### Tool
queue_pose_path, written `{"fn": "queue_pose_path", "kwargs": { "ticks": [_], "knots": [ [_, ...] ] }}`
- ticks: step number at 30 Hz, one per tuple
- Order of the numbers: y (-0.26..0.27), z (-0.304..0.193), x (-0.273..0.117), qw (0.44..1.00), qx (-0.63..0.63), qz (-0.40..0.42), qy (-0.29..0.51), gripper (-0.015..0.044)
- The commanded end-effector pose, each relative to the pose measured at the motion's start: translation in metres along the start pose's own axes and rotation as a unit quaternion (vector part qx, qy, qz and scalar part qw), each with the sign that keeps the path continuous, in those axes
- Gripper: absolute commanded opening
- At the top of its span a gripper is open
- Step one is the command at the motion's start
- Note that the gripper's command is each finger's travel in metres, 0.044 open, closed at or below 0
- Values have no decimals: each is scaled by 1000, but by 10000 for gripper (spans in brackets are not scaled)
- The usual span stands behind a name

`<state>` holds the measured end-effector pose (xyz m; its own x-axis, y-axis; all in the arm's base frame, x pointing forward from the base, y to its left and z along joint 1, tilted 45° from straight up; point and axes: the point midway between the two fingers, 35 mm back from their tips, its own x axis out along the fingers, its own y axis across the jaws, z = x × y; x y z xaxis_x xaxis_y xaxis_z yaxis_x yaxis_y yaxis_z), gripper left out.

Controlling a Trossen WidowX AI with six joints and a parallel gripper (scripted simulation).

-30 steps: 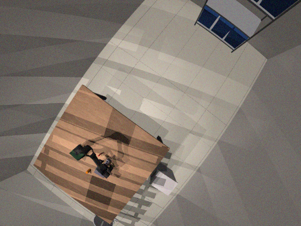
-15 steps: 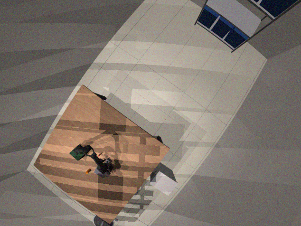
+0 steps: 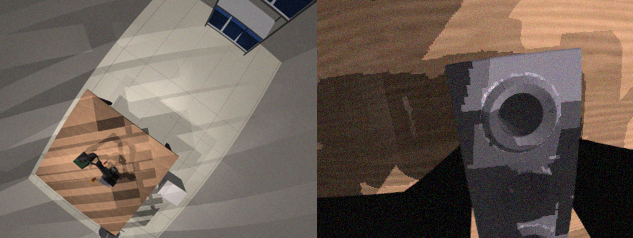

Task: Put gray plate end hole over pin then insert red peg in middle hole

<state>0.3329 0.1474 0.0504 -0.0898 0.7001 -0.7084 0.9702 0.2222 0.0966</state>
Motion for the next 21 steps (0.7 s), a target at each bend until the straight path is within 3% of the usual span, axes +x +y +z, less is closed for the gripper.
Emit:
{"fn": "queue_pose_path", "kwargs": {
  "ticks": [1,4,21],
  "knots": [
    [-1,0,1,1000,3,-1,3,58],
    [-1,0,0,1000,3,-1,3,0],
    [5,7,-50,1000,3,-1,-3,0]
  ]
}}
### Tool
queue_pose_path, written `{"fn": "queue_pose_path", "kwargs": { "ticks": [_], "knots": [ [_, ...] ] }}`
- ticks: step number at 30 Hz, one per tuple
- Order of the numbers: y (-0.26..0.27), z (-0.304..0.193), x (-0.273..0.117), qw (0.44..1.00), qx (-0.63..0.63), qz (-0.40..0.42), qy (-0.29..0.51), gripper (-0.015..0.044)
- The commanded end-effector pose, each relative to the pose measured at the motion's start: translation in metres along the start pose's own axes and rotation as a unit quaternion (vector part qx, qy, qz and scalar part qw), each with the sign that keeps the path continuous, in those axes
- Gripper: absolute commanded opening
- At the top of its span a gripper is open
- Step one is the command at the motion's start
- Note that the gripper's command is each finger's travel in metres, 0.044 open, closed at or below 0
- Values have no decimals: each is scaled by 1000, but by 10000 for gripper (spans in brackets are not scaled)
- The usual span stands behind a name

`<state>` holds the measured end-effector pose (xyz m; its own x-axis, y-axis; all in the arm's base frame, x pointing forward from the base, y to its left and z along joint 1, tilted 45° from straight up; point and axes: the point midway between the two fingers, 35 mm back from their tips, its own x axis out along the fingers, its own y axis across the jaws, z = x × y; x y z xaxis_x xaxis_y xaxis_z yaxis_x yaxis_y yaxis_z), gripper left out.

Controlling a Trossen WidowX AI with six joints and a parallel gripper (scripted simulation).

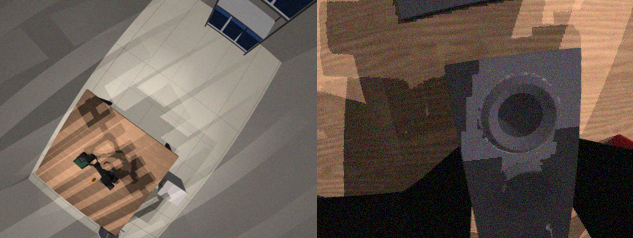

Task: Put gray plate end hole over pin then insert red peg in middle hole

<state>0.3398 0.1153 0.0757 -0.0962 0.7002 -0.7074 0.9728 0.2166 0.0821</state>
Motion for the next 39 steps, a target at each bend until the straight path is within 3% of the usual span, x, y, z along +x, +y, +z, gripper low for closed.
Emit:
{"fn": "queue_pose_path", "kwargs": {
  "ticks": [1,26,39],
  "knots": [
    [3,1,-12,1000,-4,2,-4,0],
    [-7,2,-91,1000,-4,1,-1,0],
    [-5,30,-79,1000,25,2,-2,0]
  ]
}}
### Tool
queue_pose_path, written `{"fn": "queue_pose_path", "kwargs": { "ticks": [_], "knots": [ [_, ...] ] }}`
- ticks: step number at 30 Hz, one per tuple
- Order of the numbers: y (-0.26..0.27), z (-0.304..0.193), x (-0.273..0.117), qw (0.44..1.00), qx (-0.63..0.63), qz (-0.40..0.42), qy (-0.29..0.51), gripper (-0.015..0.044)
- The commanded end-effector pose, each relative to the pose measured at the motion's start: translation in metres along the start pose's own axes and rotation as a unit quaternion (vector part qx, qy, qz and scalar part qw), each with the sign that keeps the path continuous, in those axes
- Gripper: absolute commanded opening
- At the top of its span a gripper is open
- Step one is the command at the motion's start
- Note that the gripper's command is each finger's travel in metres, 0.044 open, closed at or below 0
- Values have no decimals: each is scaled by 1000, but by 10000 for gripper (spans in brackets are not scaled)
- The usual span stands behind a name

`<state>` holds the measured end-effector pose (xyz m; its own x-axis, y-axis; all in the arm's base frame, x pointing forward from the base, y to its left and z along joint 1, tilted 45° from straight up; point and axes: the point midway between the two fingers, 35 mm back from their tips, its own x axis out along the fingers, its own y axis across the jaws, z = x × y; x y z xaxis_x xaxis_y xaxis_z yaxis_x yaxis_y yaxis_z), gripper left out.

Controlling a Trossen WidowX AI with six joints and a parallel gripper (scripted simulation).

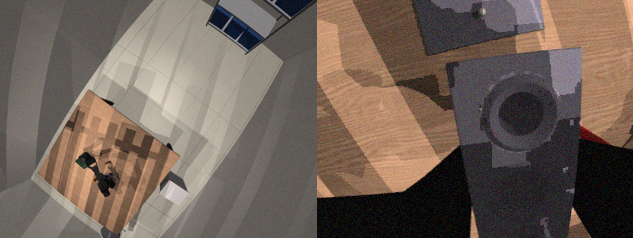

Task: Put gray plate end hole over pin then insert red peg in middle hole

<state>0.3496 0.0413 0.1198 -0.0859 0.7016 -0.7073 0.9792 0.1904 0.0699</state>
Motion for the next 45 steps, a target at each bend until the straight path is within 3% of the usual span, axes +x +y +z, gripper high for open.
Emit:
{"fn": "queue_pose_path", "kwargs": {
  "ticks": [1,45],
  "knots": [
    [-1,11,6,1000,15,-3,-1,0],
    [-17,126,71,989,145,-3,-3,0]
  ]
}}
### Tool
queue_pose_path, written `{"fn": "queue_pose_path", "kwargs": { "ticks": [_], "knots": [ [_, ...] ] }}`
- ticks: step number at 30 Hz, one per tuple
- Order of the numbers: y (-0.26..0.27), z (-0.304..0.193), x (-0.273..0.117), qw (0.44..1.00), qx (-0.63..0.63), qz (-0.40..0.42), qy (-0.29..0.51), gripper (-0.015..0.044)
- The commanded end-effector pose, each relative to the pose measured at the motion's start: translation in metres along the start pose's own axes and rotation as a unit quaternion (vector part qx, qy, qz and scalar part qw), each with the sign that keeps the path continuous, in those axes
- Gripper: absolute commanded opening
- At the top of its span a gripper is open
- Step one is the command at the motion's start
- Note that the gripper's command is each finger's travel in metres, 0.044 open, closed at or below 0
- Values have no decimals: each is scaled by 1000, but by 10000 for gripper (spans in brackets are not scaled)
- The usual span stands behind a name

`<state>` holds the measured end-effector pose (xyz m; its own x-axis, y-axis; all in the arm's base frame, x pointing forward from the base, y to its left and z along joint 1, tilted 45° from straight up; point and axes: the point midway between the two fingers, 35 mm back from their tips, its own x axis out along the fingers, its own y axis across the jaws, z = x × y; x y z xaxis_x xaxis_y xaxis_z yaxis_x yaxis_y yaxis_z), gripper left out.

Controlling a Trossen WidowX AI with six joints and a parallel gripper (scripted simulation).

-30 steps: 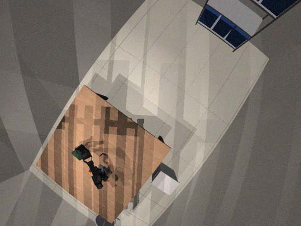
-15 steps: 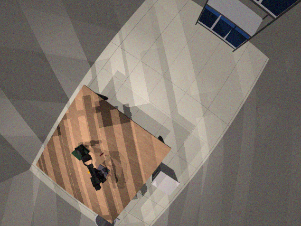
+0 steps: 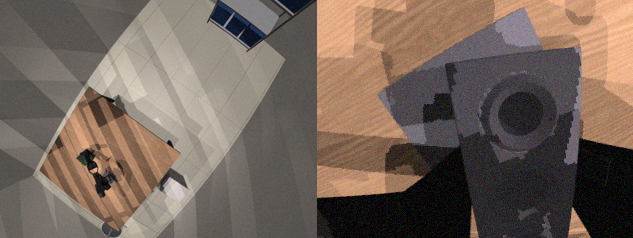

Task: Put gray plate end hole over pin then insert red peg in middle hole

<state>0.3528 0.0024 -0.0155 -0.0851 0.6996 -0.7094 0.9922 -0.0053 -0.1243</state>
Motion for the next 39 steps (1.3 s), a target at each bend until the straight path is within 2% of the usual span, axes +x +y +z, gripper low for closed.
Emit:
{"fn": "queue_pose_path", "kwargs": {
  "ticks": [1,30,39],
  "knots": [
    [-2,4,3,1000,7,-3,-2,0],
    [-4,6,4,1000,7,-3,-2,0],
    [-4,6,19,1000,7,-3,-1,0]
  ]
}}
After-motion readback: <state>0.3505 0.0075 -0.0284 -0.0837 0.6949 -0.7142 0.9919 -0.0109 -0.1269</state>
